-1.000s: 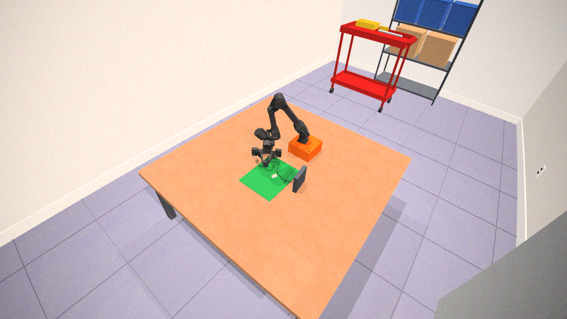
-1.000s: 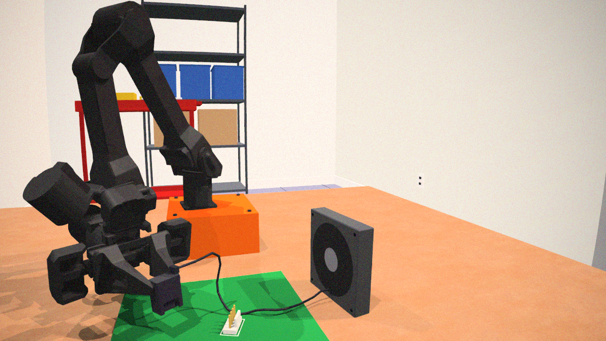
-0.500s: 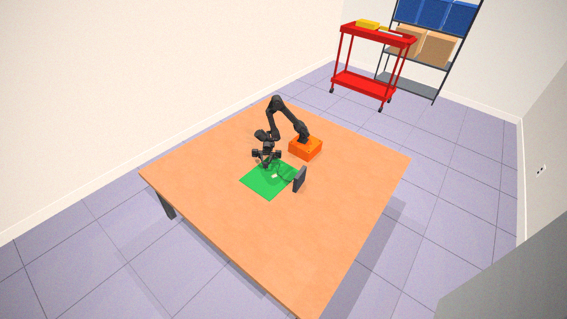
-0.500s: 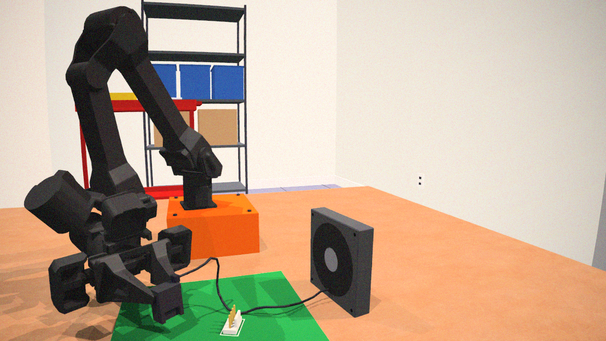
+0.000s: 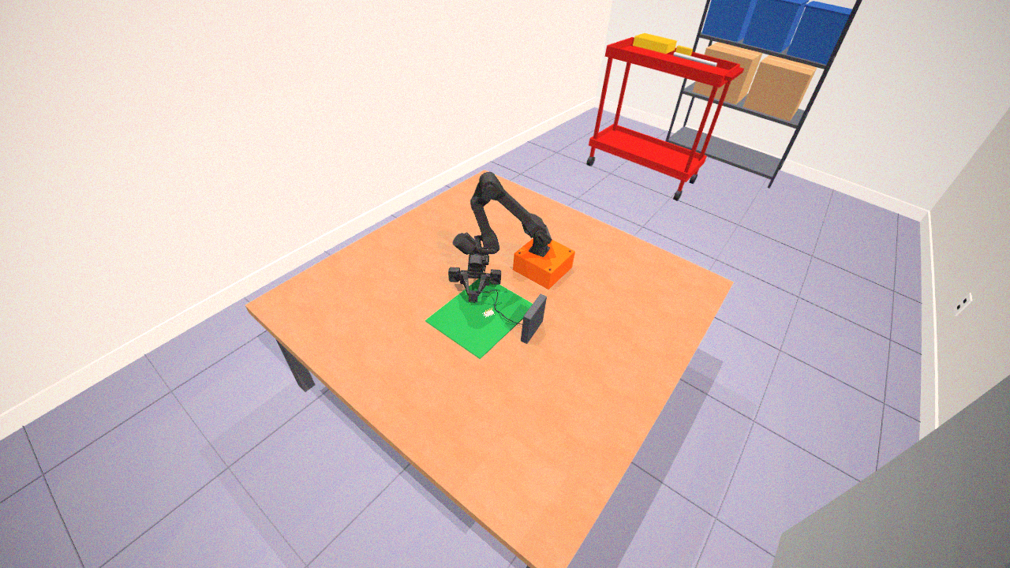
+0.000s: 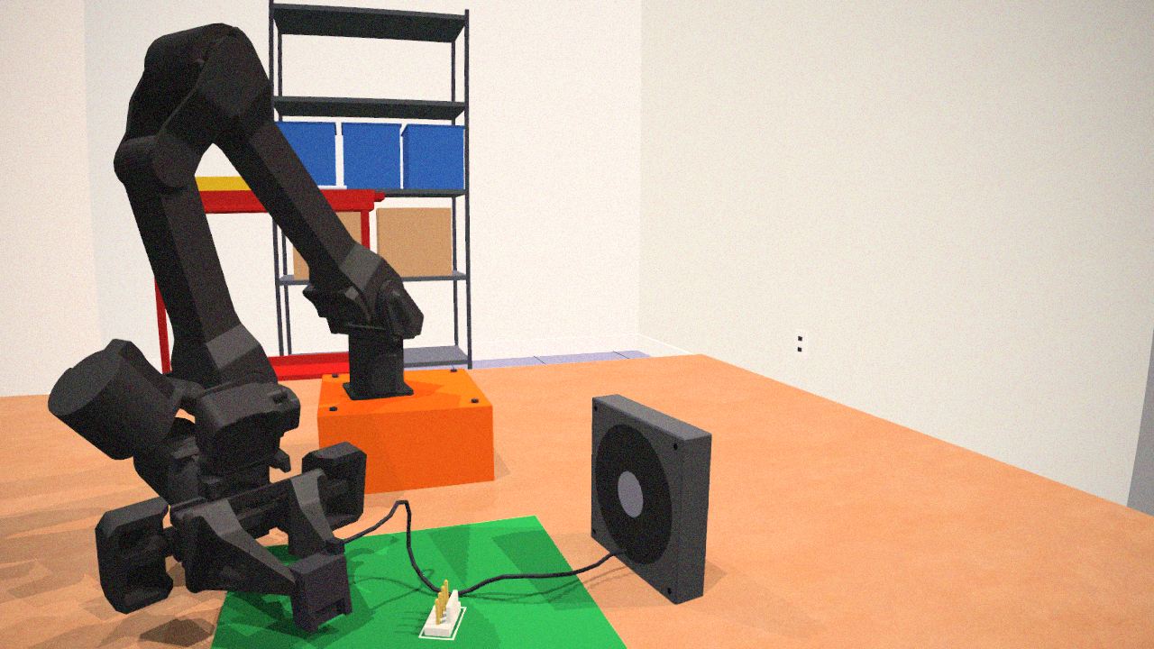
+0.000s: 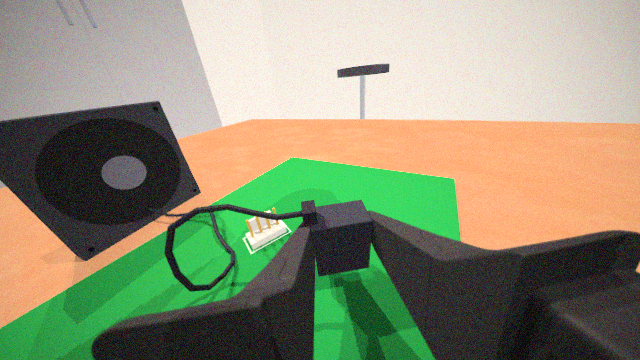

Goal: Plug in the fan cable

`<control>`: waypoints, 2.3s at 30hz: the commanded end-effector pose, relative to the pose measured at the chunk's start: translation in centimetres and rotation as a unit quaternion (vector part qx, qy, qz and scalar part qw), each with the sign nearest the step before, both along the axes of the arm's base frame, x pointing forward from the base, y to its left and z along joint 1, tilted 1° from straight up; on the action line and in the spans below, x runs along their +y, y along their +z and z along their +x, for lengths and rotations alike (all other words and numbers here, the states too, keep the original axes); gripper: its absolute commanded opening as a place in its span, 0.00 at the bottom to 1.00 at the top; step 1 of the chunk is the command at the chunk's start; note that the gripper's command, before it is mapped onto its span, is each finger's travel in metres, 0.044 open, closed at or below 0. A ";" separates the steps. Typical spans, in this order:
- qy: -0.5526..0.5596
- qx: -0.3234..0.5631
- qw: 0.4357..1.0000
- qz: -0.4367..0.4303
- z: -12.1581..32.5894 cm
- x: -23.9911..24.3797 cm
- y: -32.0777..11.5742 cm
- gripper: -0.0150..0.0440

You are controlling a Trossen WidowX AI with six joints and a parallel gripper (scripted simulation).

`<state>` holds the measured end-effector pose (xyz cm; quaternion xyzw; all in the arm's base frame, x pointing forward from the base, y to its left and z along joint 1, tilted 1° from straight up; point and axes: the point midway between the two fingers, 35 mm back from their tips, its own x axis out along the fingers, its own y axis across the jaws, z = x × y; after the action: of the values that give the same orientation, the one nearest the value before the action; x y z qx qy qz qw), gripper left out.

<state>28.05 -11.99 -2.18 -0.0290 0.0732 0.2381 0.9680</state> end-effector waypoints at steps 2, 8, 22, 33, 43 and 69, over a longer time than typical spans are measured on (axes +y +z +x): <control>-0.002 0.003 1.000 0.001 0.0 0.0 -0.5 0.25; -0.002 0.003 1.000 0.001 0.0 0.0 -1.0 0.25; 0.000 0.000 1.000 0.000 0.0 0.0 -1.0 0.25; 0.000 0.000 1.000 0.000 0.0 0.0 -1.0 0.25; 0.000 0.000 1.000 0.000 0.0 0.0 -1.0 0.25; 0.000 0.000 1.000 0.000 0.0 0.0 -1.0 0.60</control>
<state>28.06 -12.00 -3.21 -0.0292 0.0731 0.2381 0.9681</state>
